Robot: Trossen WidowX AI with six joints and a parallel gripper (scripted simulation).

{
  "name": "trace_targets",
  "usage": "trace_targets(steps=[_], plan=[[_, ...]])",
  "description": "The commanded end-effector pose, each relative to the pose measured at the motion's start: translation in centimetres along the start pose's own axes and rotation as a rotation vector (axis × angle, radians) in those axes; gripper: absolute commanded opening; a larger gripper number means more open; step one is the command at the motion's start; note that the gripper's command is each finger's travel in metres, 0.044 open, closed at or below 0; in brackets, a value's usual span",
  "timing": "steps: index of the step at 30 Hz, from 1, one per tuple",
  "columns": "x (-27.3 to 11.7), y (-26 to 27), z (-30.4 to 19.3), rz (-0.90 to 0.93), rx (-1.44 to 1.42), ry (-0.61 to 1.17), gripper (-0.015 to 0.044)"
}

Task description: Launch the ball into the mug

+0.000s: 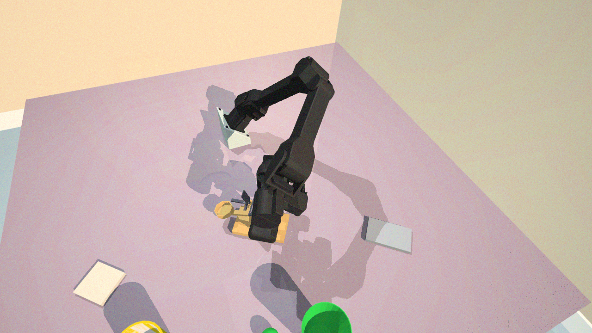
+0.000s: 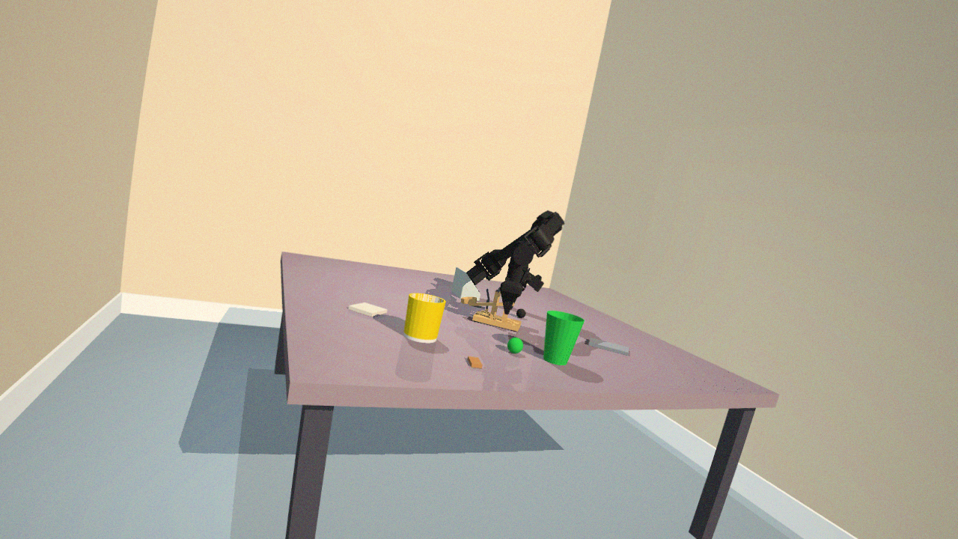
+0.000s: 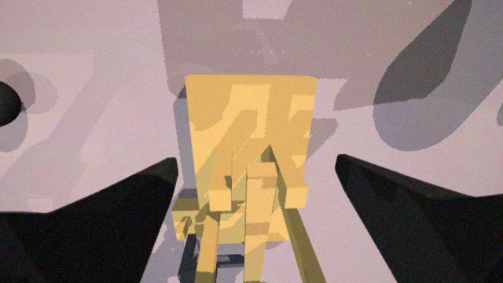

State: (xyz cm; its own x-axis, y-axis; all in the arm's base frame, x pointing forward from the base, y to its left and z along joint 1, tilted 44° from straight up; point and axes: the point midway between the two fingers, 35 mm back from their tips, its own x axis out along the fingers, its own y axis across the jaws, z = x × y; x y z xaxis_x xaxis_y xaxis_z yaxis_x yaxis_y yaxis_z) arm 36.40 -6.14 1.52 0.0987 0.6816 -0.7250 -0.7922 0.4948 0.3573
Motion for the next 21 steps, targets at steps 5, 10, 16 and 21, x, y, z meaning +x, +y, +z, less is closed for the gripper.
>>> trace_targets(steps=[5,10,16,21], plan=[[1.39,0.20,0.07,0.006,0.005,-0.004,0.0440],[1.24,0.11,0.01,0.002,0.000,-0.001,0.0387],[1.24,0.11,0.01,0.002,0.000,-0.001,0.0230],[1.24,0.11,0.01,0.002,0.000,-0.001,0.0138]])
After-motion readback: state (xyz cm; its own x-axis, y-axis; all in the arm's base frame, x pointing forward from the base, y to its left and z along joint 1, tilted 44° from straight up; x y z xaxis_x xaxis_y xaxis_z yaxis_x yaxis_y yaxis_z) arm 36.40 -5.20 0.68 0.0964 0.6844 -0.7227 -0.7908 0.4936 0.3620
